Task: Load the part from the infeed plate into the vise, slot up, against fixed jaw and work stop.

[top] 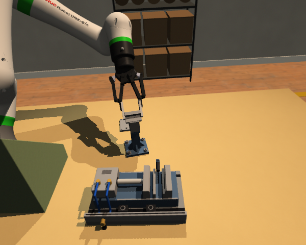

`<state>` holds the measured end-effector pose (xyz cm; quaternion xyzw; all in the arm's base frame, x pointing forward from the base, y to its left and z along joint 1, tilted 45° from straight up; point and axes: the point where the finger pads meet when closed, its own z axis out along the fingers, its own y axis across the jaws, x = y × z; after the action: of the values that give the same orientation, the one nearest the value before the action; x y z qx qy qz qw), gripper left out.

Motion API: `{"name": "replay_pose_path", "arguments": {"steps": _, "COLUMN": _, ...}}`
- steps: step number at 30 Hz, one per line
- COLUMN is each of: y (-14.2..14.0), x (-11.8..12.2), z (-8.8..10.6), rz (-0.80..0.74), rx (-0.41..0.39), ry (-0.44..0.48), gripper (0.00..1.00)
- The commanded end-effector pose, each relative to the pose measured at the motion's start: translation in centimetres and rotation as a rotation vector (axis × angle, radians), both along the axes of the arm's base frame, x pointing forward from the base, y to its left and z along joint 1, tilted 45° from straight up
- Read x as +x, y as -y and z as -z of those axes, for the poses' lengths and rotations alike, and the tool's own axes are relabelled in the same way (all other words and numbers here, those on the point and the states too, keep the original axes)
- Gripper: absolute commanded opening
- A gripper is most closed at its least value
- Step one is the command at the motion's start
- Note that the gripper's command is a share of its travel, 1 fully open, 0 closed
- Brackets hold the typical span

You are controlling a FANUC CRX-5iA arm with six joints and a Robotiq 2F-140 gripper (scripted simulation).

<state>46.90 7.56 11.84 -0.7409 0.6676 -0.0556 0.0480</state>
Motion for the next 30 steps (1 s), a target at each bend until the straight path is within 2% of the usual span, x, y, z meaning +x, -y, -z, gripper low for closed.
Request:
{"name": "replay_pose_path", "arguments": {"steps": 1, "y": 0.02, "x": 0.01, "z": -0.01, "rz": 0.000, "rx": 0.000, "ry": 0.000, "gripper": 0.00}}
{"name": "replay_pose_path", "arguments": {"steps": 26, "y": 0.02, "x": 0.01, "z": -0.01, "rz": 0.000, "rx": 0.000, "ry": 0.000, "gripper": 0.00}}
{"name": "replay_pose_path", "arguments": {"steps": 27, "y": 0.02, "x": 0.01, "z": -0.01, "rz": 0.000, "rx": 0.000, "ry": 0.000, "gripper": 0.51}}
{"name": "replay_pose_path", "arguments": {"steps": 30, "y": 0.02, "x": 0.01, "z": -0.01, "rz": 0.000, "rx": 0.000, "ry": 0.000, "gripper": 0.51}}
